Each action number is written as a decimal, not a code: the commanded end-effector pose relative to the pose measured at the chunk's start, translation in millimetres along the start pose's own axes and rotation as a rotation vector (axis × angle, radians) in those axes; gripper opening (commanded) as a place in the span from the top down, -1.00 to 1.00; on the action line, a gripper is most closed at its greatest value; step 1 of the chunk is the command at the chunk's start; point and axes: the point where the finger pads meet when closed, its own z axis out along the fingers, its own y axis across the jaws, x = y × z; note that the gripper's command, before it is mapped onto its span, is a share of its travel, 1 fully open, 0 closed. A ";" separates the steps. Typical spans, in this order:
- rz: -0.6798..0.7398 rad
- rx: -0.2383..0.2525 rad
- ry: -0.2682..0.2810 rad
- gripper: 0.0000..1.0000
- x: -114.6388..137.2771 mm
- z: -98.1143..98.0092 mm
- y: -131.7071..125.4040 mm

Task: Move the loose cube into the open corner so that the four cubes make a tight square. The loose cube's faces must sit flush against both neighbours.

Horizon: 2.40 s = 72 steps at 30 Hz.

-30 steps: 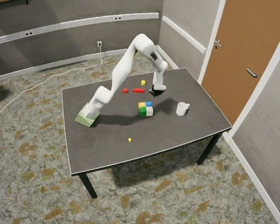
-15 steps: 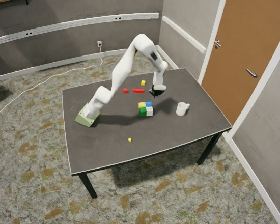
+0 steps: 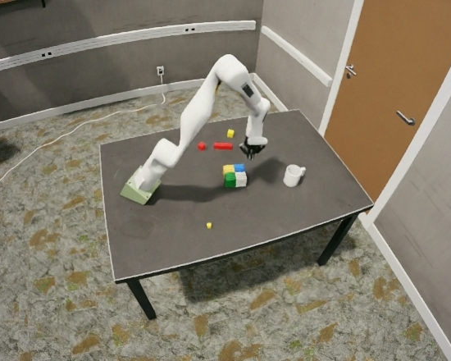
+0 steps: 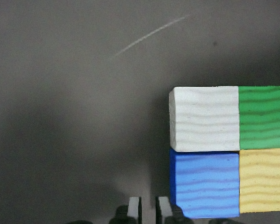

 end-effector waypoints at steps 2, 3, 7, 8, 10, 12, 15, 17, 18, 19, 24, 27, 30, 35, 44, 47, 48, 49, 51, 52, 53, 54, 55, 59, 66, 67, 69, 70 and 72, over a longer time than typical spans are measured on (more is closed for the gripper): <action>-0.003 -0.002 -0.002 -0.11 -19.8 0.1 21.1; -0.003 -0.002 -0.002 -0.11 -28.2 0.2 31.5; -0.003 -0.002 -0.002 -0.11 -43.8 0.1 53.1; -0.003 -0.001 -0.001 -0.11 -49.7 -0.1 62.3; -0.002 0.000 -0.001 -0.11 -56.5 -0.4 73.6; -0.002 0.001 -0.001 -0.11 -57.7 -0.5 75.8; -0.002 0.001 -0.001 -0.11 -57.7 -0.5 75.8; -0.002 0.001 -0.001 -0.11 -57.7 -0.5 75.8; -0.002 0.001 -0.001 -0.11 -57.7 -0.5 75.8; -0.002 0.001 -0.001 -0.11 -57.7 -0.5 75.8; -0.002 0.001 -0.001 -0.11 -57.7 -0.5 75.8; -0.002 0.001 -0.001 -0.11 -57.7 -0.4 75.8; -0.002 0.001 -0.001 -0.11 -57.7 0.3 75.8; -0.002 0.001 -0.001 -0.11 -57.8 3.4 75.8; -0.002 0.001 -0.001 -0.11 -57.9 13.7 75.8; -0.002 0.001 -0.001 -0.11 -57.9 20.1 75.8; -0.002 0.001 -0.001 -0.11 -57.9 22.5 75.8; -0.002 0.001 -0.001 -0.11 -58.0 25.0 75.8; -0.002 0.001 -0.001 -0.11 -58.0 30.2 75.8; -0.002 0.001 -0.001 -0.11 -58.0 33.0 75.8; -0.002 0.001 -0.001 -0.11 -58.1 35.8 75.8; -0.002 0.001 -0.001 -0.11 -58.1 38.6 75.8; -0.002 0.001 -0.001 -0.11 -58.1 38.6 75.8; -0.002 0.001 -0.001 -0.11 -58.2 47.4 75.8; -0.002 0.001 -0.001 -0.11 -58.4 67.4 75.8; -0.002 0.001 -0.001 -0.11 -58.4 70.0 75.8; -0.002 0.001 -0.001 -0.11 -58.5 74.9 75.8; -0.002 0.001 -0.001 -0.11 -58.5 77.2 75.8; -0.002 0.001 -0.001 -0.11 -58.5 79.4 75.8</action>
